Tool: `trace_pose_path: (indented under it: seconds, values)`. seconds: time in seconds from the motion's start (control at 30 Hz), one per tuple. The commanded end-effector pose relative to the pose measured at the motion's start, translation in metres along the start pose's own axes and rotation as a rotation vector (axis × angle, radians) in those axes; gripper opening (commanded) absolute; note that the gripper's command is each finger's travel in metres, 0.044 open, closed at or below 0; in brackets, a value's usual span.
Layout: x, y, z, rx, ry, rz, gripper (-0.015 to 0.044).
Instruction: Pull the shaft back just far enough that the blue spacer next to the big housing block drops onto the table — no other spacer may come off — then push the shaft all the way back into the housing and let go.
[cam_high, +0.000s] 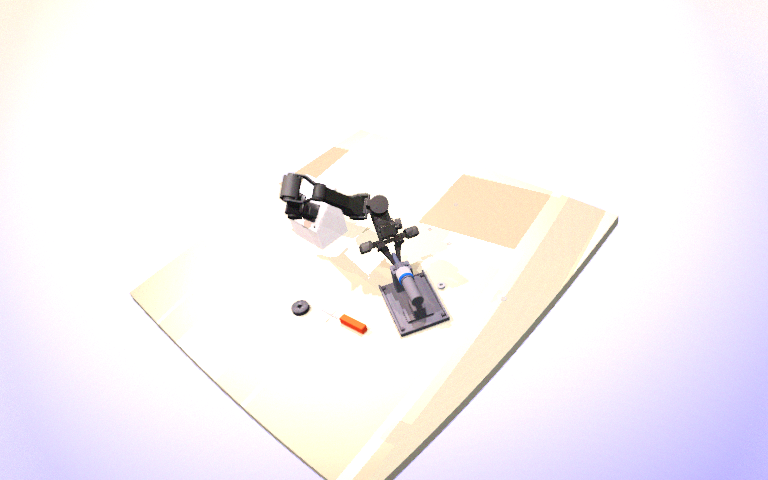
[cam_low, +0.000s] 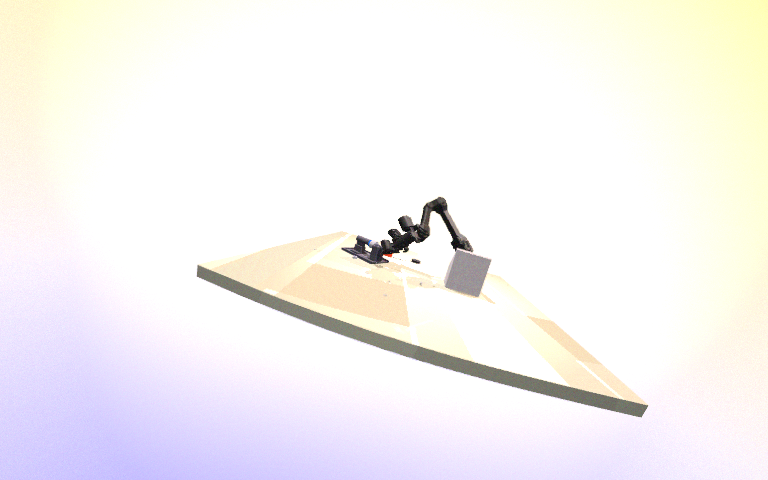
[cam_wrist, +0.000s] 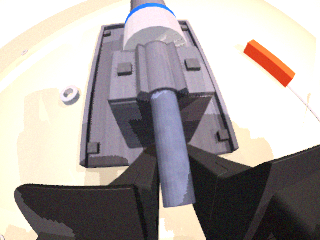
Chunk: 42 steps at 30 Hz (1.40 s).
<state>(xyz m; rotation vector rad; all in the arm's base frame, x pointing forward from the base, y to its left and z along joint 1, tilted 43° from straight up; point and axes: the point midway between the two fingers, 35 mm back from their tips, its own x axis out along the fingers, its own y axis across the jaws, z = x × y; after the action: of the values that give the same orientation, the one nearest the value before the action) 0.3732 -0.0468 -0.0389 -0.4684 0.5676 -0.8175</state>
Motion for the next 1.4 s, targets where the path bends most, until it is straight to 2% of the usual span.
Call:
trace_pose_path:
  seconds: [0.0,1.37]
  values:
    - [-0.0023,-0.0003,-0.0025,-0.003,0.001,-0.003,0.0]
    - [-0.0042,-0.0002,-0.0044,-0.003,0.001,-0.002,0.0]
